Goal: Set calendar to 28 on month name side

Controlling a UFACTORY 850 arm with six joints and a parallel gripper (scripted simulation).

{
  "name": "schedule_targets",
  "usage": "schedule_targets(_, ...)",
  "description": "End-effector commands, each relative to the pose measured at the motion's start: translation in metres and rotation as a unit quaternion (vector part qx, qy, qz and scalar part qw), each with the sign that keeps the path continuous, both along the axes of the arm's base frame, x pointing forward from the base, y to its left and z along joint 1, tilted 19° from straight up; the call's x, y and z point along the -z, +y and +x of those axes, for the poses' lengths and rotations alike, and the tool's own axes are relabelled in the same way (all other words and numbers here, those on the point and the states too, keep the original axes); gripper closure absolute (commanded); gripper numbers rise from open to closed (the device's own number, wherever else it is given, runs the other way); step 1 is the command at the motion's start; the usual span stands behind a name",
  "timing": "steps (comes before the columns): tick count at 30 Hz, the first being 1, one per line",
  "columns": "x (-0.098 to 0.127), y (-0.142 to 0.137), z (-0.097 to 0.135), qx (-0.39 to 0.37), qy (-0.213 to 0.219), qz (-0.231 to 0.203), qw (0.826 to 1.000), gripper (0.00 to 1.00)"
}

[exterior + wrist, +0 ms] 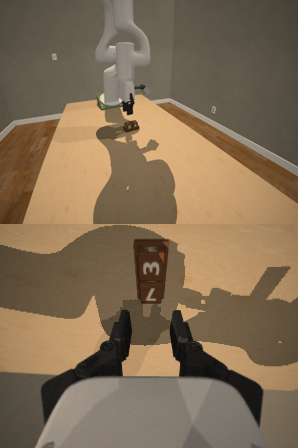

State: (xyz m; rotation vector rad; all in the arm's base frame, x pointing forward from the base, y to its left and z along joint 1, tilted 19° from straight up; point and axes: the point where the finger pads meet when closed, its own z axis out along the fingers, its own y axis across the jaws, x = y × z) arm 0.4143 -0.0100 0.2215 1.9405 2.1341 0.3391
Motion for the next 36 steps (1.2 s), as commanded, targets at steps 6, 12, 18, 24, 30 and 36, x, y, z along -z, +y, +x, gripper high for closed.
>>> schedule_targets(6,-0.001,0.0,0.001,0.0,-0.001,0.0,1.0,0.51)
schedule_targets(12,0.0,0.0,0.001,0.0,-0.001,0.0,1.0,0.51)
schedule_targets(18,0.002,0.0,0.001,0.0,-0.001,0.001,1.0,0.51)
schedule_targets(24,0.013,0.0,0.005,-0.001,-0.001,0.001,1.0,0.51)
schedule_targets(30,0.026,-0.001,0.01,-0.001,-0.001,0.001,1.0,0.51)
schedule_targets(36,0.033,-0.001,0.012,-0.001,-0.001,0.001,1.0,0.51)
